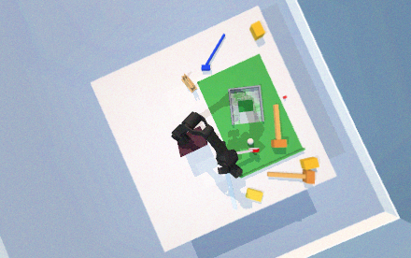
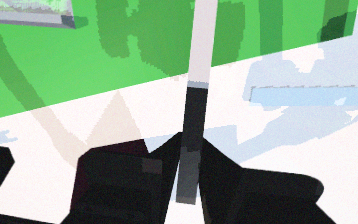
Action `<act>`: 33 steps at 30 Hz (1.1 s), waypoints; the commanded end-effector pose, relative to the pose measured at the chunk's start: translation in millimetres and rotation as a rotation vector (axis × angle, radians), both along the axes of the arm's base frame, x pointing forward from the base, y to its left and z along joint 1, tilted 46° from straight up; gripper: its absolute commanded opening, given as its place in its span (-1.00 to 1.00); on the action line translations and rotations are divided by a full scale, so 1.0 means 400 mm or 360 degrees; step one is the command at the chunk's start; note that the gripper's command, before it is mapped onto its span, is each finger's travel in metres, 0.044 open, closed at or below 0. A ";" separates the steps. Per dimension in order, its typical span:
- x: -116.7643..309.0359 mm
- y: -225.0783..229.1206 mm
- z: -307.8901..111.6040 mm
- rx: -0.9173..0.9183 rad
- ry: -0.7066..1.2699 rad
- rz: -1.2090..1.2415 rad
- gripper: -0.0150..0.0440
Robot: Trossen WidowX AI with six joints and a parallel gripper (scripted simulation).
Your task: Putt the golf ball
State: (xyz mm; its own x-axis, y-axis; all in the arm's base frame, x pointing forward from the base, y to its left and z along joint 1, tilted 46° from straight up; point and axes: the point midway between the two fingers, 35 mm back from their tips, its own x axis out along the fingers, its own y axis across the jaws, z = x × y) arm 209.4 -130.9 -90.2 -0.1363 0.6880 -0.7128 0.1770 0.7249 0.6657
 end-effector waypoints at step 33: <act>-0.017 -0.023 -0.083 -0.0002 -0.0007 -0.0016 -0.49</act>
State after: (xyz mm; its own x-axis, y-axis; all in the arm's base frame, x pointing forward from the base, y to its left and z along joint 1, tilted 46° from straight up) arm 201.8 -135.7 -120.3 -0.1302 0.6928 -0.7093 0.1863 0.7198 0.6688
